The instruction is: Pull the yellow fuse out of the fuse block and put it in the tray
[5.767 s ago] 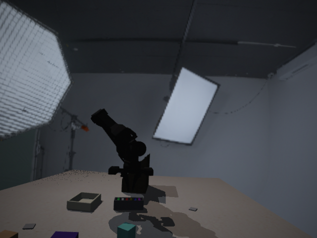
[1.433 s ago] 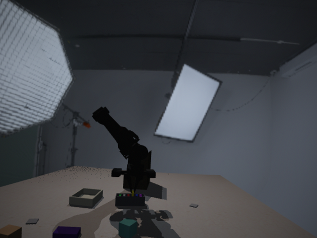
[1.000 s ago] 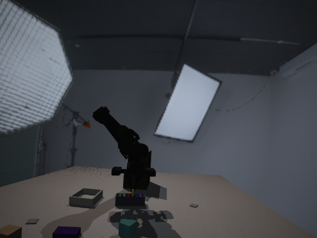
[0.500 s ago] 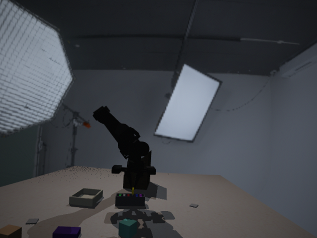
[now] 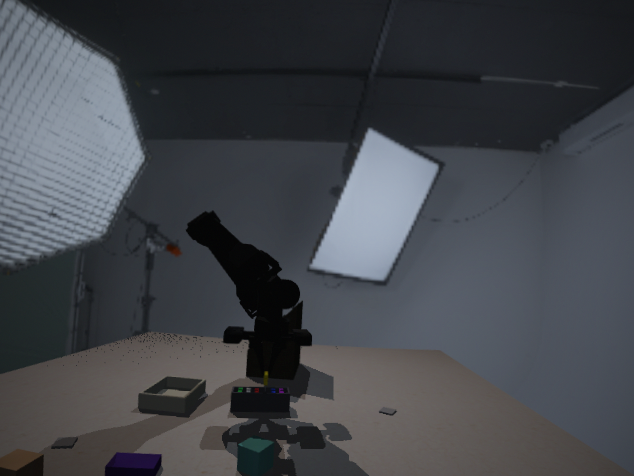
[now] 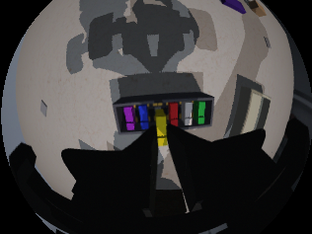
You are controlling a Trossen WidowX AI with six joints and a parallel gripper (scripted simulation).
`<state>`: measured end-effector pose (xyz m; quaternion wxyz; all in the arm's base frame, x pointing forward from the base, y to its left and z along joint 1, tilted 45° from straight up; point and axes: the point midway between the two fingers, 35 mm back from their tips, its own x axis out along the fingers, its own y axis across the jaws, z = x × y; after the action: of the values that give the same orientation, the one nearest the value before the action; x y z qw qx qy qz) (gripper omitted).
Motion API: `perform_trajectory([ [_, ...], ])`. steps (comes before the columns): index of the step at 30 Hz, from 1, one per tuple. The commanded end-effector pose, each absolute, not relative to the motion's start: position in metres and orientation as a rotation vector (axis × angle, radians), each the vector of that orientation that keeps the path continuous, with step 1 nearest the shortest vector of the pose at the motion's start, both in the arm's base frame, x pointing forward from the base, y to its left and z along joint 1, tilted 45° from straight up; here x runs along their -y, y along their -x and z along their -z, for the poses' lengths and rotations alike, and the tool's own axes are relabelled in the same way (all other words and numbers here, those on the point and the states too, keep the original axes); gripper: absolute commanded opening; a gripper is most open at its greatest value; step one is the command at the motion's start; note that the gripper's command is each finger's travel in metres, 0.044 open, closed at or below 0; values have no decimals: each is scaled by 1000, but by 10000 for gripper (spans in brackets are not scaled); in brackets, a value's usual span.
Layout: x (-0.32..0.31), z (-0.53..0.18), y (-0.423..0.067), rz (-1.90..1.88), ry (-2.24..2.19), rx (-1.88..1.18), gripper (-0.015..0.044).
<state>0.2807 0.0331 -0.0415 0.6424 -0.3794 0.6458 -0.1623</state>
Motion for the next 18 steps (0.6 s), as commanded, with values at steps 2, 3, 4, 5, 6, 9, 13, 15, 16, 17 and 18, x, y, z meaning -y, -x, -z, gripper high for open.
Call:
perform_trajectory([
  [2,-38,37,-280,372,856,-1471,0],
  [3,-39,36,-280,372,856,-1471,0],
  [4,-40,35,-280,372,856,-1471,0],
  [5,-41,34,-280,372,856,-1471,0],
  [6,-42,33,-280,372,856,-1471,0],
  [9,-45,29,-279,372,856,-1471,0],
  [13,-49,25,-278,372,856,-1471,0],
  [15,-49,25,-279,371,855,-1472,0],
  [16,-47,22,-280,370,854,-1472,0],
  [17,-43,18,-283,367,852,-1473,0],
  [18,-39,14,-285,364,850,-1474,0],
])
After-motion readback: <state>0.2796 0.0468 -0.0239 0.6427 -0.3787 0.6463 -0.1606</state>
